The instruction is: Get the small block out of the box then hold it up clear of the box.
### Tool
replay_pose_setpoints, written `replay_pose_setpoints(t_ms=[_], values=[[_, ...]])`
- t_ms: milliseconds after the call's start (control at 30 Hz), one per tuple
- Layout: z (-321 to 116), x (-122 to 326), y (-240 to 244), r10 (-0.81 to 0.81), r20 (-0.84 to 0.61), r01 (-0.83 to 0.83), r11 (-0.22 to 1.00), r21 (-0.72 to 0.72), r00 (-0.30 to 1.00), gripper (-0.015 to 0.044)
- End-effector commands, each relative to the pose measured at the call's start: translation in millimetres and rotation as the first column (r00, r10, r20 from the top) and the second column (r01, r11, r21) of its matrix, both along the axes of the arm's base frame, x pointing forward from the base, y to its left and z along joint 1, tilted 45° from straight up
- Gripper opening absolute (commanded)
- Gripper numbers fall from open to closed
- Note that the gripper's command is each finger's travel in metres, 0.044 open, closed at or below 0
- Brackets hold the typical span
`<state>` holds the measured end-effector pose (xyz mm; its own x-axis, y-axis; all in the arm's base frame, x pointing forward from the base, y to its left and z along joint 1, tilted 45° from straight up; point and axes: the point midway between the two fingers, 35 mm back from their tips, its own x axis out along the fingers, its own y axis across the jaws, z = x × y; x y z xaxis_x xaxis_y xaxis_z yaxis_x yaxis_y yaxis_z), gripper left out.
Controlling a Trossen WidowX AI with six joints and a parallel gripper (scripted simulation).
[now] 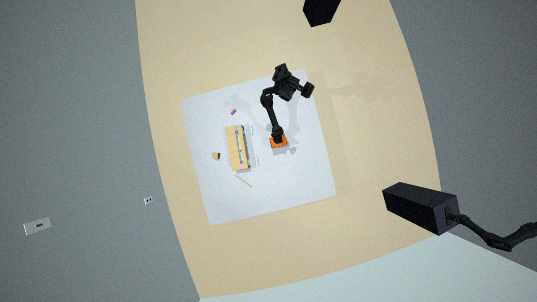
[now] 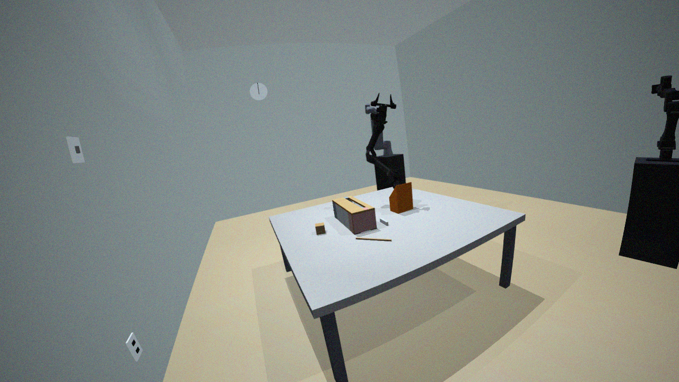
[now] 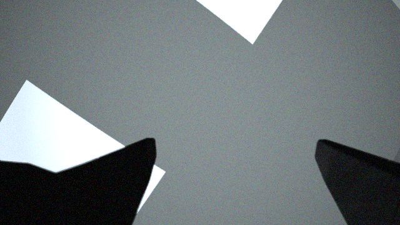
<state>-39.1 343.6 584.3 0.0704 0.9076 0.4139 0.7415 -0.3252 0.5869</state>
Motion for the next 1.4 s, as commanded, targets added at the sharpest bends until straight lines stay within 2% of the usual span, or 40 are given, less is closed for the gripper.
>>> replay_pose_setpoints(t_ms=[0, 167, 333, 533, 733, 900, 1067, 1367], values=[[-2, 2, 1, -0.006, 0.003, 0.006, 1.0, -0.006, 1.0, 0.04], [-44, 49, 30, -0.158, 0.072, 0.168, 0.974, -0.153, 0.985, 0.04], [-95, 112, 47, -0.309, 0.158, 0.345, 0.884, -0.317, 0.938, 0.04], [-160, 195, 43, -0.446, 0.271, 0.521, 0.691, -0.501, 0.853, 0.04], [-225, 273, 11, -0.532, 0.366, 0.616, 0.432, -0.658, 0.764, 0.04], [-279, 328, -35, -0.574, 0.425, 0.619, 0.191, -0.761, 0.7, 0.04], [-327, 369, -98, -0.612, 0.459, 0.554, -0.041, -0.831, 0.644, 0.04], [-398, 397, -217, -0.661, 0.475, 0.308, -0.362, -0.88, 0.581, 0.04]])
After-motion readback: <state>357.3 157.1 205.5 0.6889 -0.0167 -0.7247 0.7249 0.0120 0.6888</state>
